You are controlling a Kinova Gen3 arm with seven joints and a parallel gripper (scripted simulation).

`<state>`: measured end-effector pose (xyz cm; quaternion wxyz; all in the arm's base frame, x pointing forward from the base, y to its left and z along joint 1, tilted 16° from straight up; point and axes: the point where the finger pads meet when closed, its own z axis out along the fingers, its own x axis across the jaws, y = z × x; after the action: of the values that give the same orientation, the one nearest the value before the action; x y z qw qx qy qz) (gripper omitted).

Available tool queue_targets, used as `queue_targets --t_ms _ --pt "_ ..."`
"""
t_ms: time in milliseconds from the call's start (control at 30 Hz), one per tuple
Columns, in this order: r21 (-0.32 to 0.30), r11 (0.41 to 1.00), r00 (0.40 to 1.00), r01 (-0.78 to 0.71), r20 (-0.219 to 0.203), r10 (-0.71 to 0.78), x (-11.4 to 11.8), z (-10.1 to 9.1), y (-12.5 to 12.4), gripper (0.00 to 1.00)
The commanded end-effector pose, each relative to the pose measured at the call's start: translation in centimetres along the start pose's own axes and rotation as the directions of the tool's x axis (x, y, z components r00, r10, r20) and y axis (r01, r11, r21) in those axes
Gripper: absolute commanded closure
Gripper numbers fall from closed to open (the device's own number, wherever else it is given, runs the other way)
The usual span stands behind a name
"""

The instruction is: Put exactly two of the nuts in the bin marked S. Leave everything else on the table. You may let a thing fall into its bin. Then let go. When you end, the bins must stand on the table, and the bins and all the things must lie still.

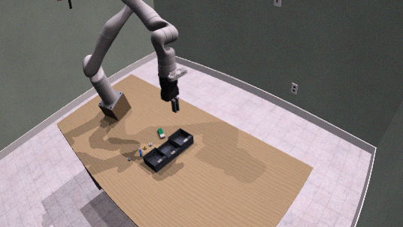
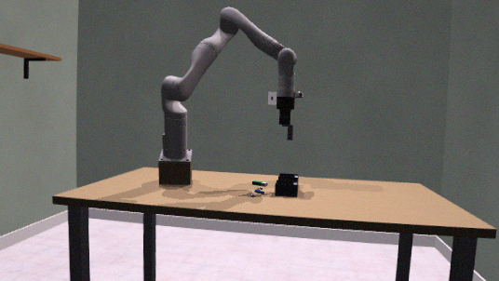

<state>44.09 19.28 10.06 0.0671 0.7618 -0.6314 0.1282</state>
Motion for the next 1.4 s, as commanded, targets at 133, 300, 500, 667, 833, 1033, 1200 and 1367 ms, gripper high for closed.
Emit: queue_targets --t_ms 133,300,500,667,833,1033,1200,1367 --pt "0.005 1.000 1.000 0.005 0.005 -0.005 -0.3 -0.3 0.0 0.69" --pt "0.004 0.990 0.990 -0.144 0.006 0.144 1.2 1.2 1.3 0.36" --pt "0.002 0.903 0.903 -0.430 0.007 0.430 4.3 4.1 3.9 0.36" --pt "0.000 0.768 0.768 -0.640 0.007 0.640 6.8 6.6 6.0 0.36" --pt "-0.001 0.664 0.664 -0.748 0.007 0.748 8.4 8.1 7.3 0.36" --pt "-0.003 0.413 0.413 -0.911 0.006 0.911 11.5 11.1 9.9 0.36" --pt "-0.004 0.175 0.175 -0.985 0.005 0.985 13.5 13.0 11.6 0.36" --pt "-0.005 0.026 0.026 -1.000 0.005 1.000 13.5 13.0 11.6 0.36"
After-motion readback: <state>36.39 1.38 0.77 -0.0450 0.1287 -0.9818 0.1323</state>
